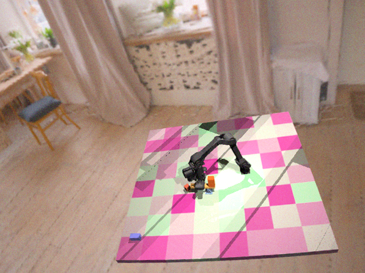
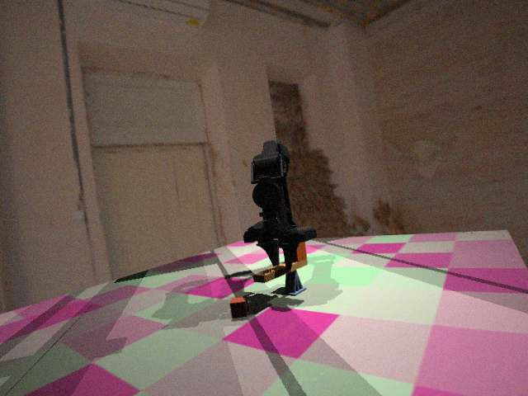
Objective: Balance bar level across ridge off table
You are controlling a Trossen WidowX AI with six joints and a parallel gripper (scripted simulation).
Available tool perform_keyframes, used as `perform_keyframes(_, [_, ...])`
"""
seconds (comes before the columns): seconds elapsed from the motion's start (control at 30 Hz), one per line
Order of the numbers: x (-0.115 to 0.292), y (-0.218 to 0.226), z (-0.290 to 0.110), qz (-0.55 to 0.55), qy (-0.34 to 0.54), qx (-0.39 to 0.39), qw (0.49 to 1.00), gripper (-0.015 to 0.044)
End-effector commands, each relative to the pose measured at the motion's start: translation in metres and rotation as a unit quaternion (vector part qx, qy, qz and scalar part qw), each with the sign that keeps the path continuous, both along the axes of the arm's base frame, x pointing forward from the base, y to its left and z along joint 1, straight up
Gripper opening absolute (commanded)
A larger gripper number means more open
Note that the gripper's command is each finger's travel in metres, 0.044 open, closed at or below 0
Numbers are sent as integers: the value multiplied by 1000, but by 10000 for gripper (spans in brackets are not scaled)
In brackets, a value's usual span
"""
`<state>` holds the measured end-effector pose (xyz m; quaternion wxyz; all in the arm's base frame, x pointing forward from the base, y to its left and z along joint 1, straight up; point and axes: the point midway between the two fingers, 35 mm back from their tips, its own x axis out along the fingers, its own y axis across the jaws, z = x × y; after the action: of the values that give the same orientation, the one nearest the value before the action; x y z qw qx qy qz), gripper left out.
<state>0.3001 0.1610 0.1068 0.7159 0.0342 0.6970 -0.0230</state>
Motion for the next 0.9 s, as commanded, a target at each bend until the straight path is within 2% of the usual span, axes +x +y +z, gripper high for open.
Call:
perform_keyframes(0.0, [0, 0, -3, -1, 1, 0, 1000, 0])
perform_keyframes(0.87, [1, 0, -1, -1, 1, 0, 1000, 0])
